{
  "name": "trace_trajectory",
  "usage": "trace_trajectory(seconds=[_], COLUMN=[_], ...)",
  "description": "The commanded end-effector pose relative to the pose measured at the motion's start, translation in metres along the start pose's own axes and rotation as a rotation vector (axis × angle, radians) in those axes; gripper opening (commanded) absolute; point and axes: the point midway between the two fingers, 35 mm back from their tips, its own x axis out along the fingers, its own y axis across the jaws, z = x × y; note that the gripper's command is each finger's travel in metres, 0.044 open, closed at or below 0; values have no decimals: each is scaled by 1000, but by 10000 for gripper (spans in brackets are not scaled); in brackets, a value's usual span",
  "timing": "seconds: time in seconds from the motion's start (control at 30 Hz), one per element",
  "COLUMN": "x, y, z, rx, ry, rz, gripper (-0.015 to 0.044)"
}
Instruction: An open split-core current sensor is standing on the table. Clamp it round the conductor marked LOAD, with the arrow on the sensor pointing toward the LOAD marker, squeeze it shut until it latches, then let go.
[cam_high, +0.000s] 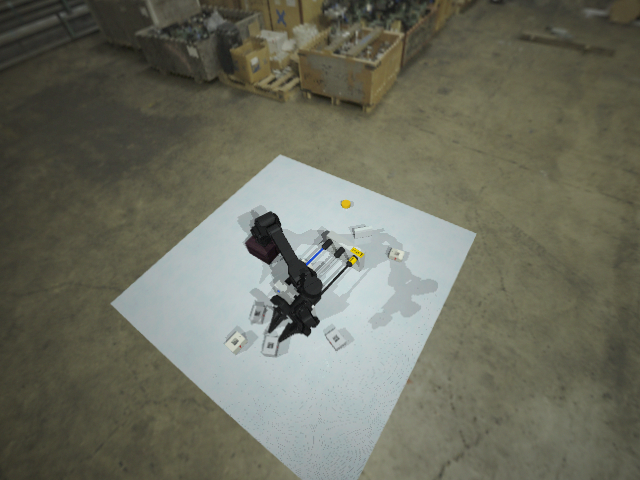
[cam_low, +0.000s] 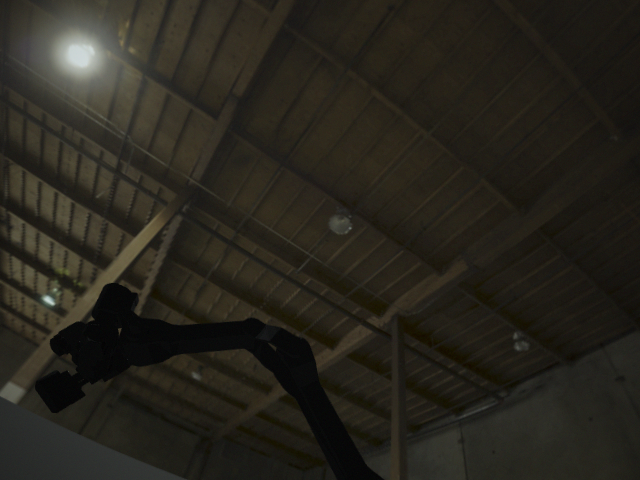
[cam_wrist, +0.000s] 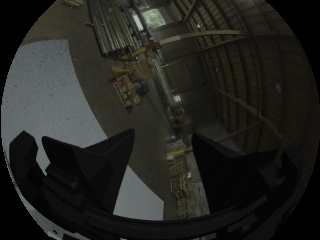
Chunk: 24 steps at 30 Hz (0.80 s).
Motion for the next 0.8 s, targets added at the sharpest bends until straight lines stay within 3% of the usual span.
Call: trace_trajectory(seconds=[0.0, 0.2, 0.47, 0.77], x=[-2, -61, -161, -272], y=[-1, -34, -75, -103], z=[1, 18, 6, -56], rx=[7, 217, 499, 734], ry=[-8, -257, -581, -865], rz=[5, 197, 558, 1060], gripper=[297, 440, 440, 440])
